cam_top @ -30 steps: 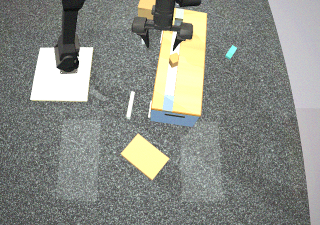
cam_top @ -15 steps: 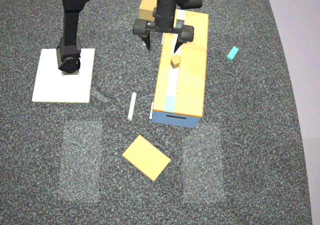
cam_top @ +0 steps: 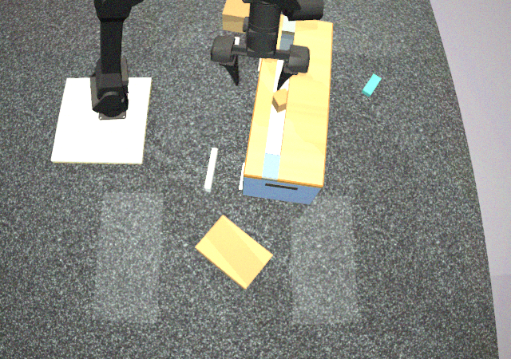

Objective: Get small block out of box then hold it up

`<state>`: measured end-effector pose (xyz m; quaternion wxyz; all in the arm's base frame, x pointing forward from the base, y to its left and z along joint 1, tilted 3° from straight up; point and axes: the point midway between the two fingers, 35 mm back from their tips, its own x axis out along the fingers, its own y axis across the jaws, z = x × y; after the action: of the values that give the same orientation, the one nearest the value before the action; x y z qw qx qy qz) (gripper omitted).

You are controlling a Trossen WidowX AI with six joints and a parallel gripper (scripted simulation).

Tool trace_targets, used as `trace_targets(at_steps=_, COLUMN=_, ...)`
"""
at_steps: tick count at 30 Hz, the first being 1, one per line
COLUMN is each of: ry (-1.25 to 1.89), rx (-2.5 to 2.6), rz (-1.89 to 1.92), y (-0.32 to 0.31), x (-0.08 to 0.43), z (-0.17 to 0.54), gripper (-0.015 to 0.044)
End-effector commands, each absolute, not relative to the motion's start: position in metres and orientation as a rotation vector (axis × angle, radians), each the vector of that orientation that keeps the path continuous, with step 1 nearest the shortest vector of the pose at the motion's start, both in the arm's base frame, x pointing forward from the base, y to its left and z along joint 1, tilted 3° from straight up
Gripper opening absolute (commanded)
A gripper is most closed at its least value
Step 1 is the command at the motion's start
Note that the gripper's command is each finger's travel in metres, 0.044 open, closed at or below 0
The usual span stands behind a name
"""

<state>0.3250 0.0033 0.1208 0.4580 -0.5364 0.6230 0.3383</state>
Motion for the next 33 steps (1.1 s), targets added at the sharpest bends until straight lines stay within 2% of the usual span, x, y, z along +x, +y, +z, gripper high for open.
trace_targets(at_steps=1, ry=1.541, rx=-1.326, rz=0.833, y=-0.002, x=0.322, z=0.120, gripper=0.0400)
trace_targets(at_steps=33, ry=1.542, rx=-1.326, rz=0.833, y=-0.010, x=0.320, z=0.120, gripper=0.0400)
